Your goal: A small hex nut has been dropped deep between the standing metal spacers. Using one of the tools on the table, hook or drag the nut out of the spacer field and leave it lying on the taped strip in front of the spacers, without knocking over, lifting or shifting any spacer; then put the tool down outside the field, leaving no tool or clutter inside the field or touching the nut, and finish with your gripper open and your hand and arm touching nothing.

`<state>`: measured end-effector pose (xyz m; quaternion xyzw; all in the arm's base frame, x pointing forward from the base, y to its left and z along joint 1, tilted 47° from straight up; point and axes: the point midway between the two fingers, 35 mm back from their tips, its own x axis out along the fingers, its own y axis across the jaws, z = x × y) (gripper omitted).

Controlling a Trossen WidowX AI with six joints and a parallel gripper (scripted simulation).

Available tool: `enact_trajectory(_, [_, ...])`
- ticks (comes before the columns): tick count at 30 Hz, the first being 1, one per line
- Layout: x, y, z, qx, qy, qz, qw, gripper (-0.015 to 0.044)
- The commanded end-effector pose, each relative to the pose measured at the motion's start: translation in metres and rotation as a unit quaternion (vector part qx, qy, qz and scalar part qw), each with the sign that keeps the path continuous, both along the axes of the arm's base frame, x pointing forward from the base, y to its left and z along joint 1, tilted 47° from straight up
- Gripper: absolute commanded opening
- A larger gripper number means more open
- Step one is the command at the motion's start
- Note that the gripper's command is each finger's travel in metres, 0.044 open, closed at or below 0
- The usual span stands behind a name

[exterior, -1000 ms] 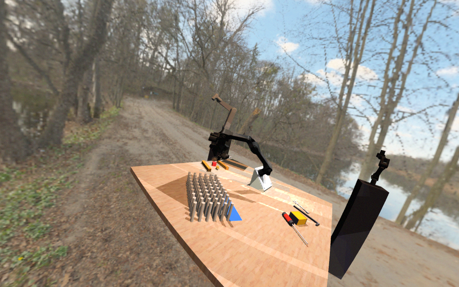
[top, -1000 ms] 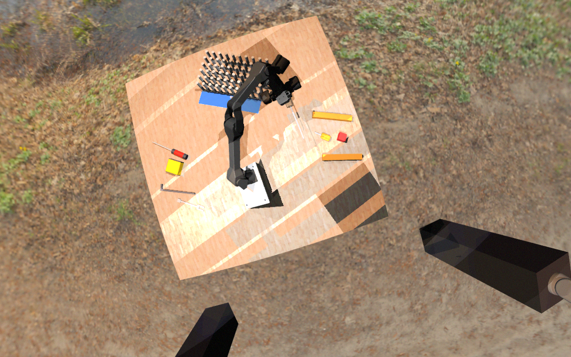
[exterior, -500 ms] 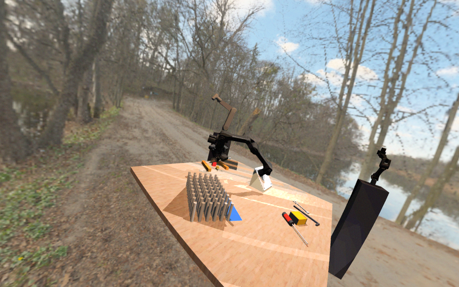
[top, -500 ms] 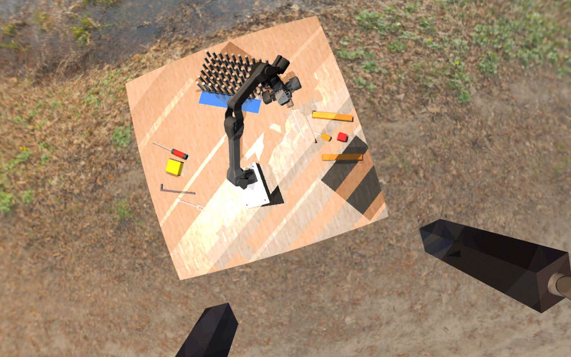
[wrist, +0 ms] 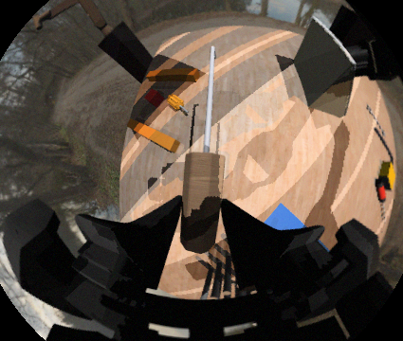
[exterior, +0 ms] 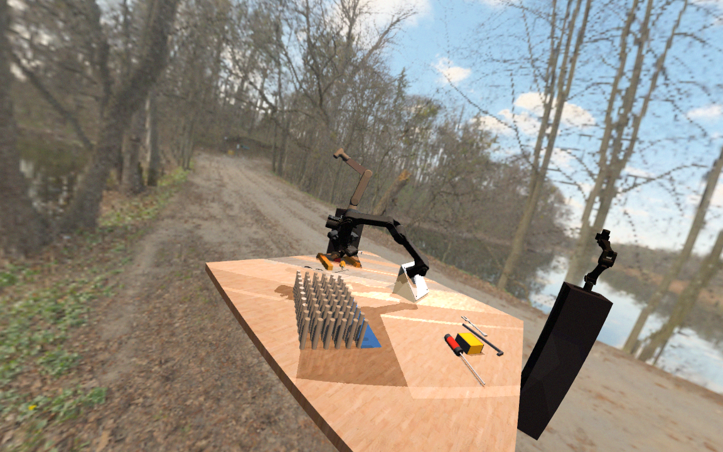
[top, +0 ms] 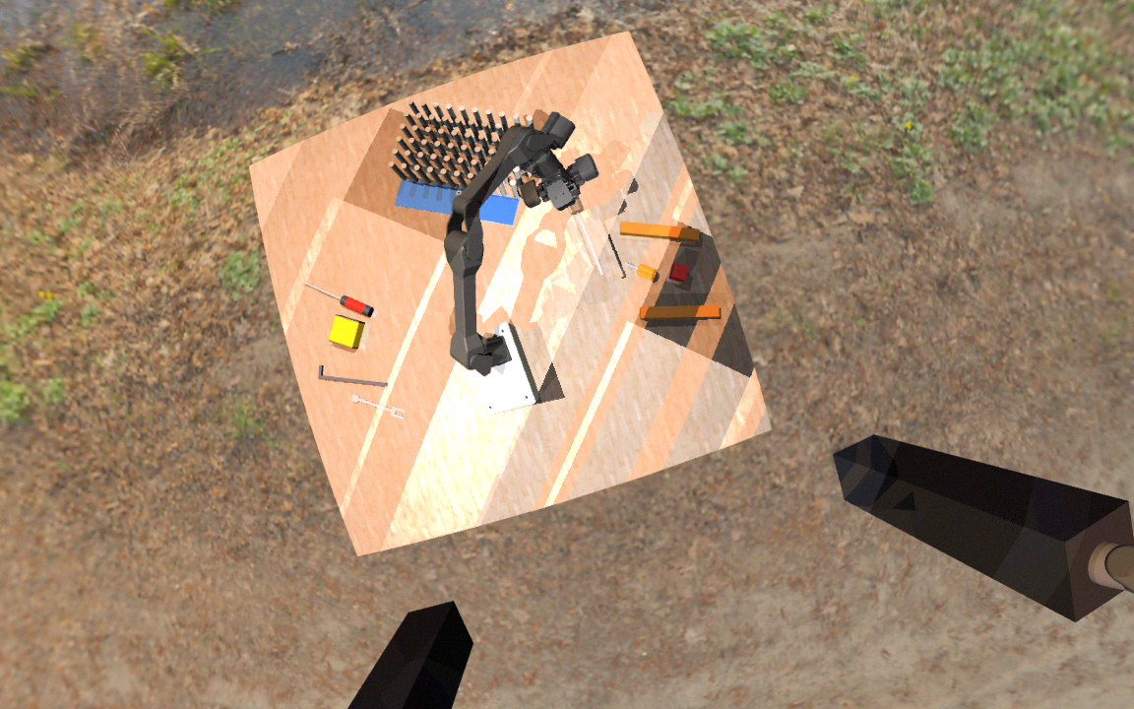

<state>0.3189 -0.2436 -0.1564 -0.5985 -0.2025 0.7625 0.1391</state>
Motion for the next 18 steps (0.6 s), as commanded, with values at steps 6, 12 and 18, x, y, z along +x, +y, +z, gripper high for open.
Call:
enact_trajectory(6, [0.001, 0.007, -0.009, 0.000, 0.002, -0.004, 1.000, 0.0000])
enact_trajectory(12, [0.002, 0.011, -0.014, 0.000, 0.003, -0.005, 1.000, 0.0000])
enact_trajectory(18, [0.003, 0.016, -0.019, 0.001, 0.004, -0.006, 1.000, 0.0000])
